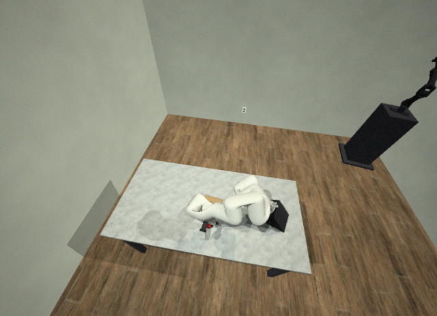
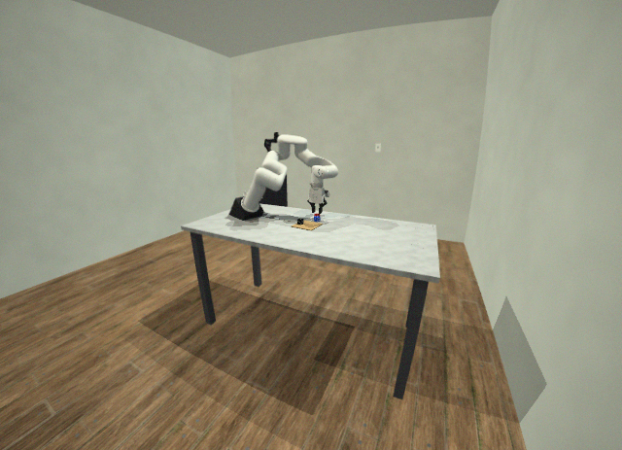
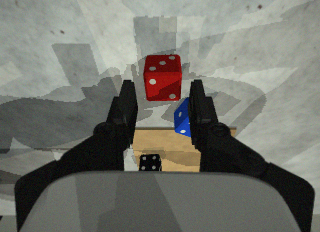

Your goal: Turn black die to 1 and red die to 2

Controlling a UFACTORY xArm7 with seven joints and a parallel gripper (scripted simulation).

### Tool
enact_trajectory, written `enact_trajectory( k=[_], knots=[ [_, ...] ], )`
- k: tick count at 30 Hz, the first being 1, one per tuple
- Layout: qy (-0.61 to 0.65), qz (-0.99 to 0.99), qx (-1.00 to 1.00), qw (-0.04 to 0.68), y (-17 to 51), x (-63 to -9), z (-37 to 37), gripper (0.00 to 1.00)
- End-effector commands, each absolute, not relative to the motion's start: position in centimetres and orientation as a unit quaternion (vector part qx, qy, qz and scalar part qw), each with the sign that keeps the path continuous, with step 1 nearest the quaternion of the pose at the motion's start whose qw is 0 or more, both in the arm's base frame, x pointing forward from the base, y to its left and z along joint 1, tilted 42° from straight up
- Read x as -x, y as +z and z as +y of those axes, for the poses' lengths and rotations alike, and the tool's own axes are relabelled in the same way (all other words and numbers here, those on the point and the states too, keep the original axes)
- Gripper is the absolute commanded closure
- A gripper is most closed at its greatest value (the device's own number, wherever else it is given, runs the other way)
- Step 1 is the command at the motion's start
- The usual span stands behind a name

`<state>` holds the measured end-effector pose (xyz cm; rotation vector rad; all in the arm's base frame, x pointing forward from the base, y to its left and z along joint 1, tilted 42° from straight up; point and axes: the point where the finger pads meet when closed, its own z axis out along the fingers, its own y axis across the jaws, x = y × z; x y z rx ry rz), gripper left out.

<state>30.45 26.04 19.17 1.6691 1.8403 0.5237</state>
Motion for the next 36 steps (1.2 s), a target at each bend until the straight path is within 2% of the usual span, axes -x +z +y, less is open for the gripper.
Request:
enact_trajectory(
  k=[1, 36],
  knots=[
    [0.198, 0.692, -0.627, 0.297, 19.28, -30.43, 26.12, 0.53],
    [0.198, 0.692, -0.627, 0.297, 19.13, -30.56, 26.1, 0.53]
  ],
)
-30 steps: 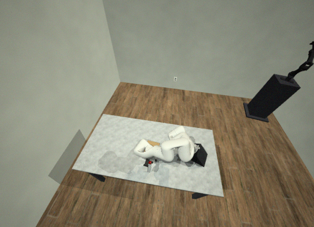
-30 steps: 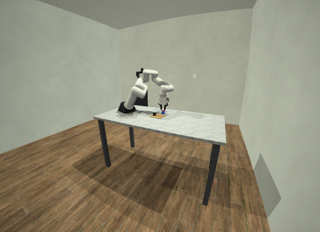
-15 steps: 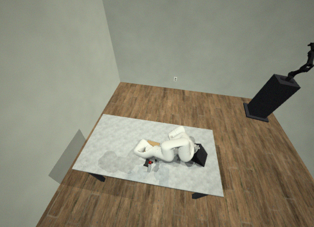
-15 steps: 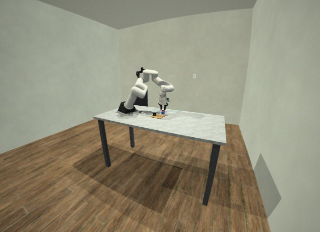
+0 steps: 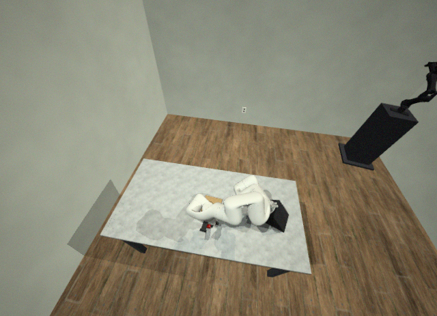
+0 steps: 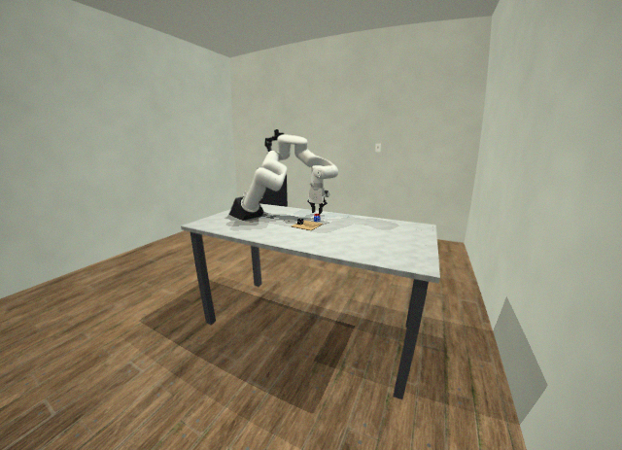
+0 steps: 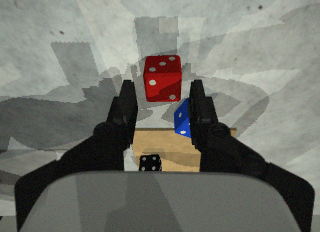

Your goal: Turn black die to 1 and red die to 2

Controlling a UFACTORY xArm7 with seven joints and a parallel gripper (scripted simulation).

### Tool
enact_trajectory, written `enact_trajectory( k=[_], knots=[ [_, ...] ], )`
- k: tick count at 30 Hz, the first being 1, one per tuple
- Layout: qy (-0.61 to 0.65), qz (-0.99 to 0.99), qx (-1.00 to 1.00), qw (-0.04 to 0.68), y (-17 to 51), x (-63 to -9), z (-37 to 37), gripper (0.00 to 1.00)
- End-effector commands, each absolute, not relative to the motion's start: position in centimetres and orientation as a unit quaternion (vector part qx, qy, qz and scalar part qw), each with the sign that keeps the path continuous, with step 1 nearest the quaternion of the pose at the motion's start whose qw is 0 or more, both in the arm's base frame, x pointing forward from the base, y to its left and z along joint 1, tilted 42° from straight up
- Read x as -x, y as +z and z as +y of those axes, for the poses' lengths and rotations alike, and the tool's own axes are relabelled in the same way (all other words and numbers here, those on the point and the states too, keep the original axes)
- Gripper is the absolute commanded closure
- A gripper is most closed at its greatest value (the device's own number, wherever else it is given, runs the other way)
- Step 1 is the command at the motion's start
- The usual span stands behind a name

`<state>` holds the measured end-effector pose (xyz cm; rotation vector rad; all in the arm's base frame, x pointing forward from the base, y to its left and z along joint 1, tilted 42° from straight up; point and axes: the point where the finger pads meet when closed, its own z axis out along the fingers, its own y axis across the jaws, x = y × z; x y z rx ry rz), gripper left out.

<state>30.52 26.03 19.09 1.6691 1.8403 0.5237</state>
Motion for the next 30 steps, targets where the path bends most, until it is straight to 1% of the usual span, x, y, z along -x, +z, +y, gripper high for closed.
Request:
enact_trajectory(
  k=[1, 15, 30],
  knots=[
    [0.198, 0.692, -0.627, 0.297, 19.1, -30.6, 26.1, 0.53],
    [0.198, 0.692, -0.627, 0.297, 17.1, -32.3, 25.8, 0.53],
    [0.198, 0.692, -0.627, 0.297, 16.7, -32.7, 25.8, 0.53]
  ],
)
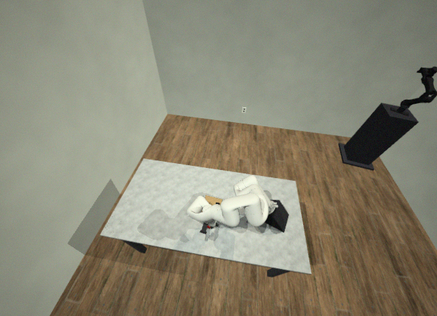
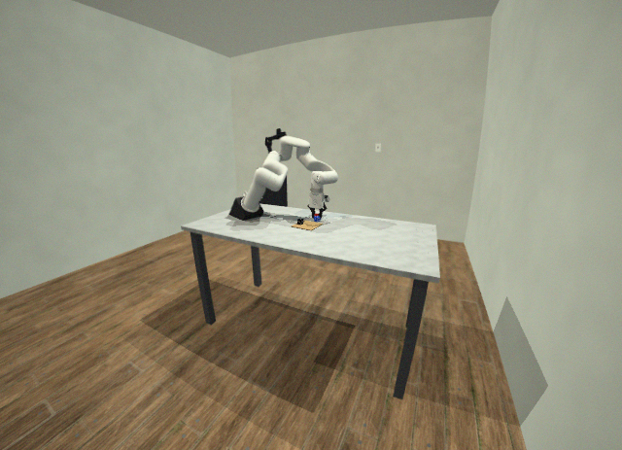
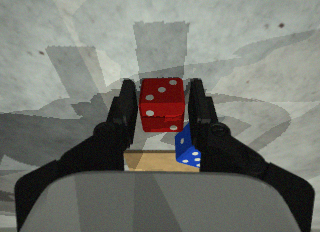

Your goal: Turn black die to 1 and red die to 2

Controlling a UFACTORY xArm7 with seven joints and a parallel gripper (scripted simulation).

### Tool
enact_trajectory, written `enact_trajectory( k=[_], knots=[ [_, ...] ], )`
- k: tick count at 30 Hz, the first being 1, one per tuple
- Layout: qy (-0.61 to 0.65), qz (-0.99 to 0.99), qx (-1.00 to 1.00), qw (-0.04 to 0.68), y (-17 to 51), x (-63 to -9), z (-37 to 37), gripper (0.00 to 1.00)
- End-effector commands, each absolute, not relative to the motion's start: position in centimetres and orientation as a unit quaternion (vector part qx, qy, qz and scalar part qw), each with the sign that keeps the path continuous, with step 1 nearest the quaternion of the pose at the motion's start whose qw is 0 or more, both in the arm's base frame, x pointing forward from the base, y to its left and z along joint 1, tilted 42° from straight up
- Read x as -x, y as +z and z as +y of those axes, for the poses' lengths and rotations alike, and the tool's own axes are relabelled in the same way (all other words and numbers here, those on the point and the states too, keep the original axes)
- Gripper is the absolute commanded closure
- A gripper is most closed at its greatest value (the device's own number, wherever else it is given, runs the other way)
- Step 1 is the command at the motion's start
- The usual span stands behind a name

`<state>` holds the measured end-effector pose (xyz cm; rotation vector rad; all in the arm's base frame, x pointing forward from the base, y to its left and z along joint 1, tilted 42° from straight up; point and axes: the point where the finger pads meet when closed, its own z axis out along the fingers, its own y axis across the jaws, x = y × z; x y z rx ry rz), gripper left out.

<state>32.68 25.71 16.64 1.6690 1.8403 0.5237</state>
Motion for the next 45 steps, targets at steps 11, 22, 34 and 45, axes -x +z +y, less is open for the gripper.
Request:
enact_trajectory(
  k=[11, 22, 34, 45],
  knots=[
    [0.198, 0.692, -0.627, 0.297, 16.72, -32.68, 25.79, 0.53],
    [0.198, 0.692, -0.627, 0.297, 16.72, -32.68, 25.79, 0.53],
    [0.198, 0.692, -0.627, 0.297, 16.72, -32.68, 25.79, 0.73],
    [0.198, 0.692, -0.627, 0.297, 16.72, -32.68, 25.79, 0.73]
  ],
)
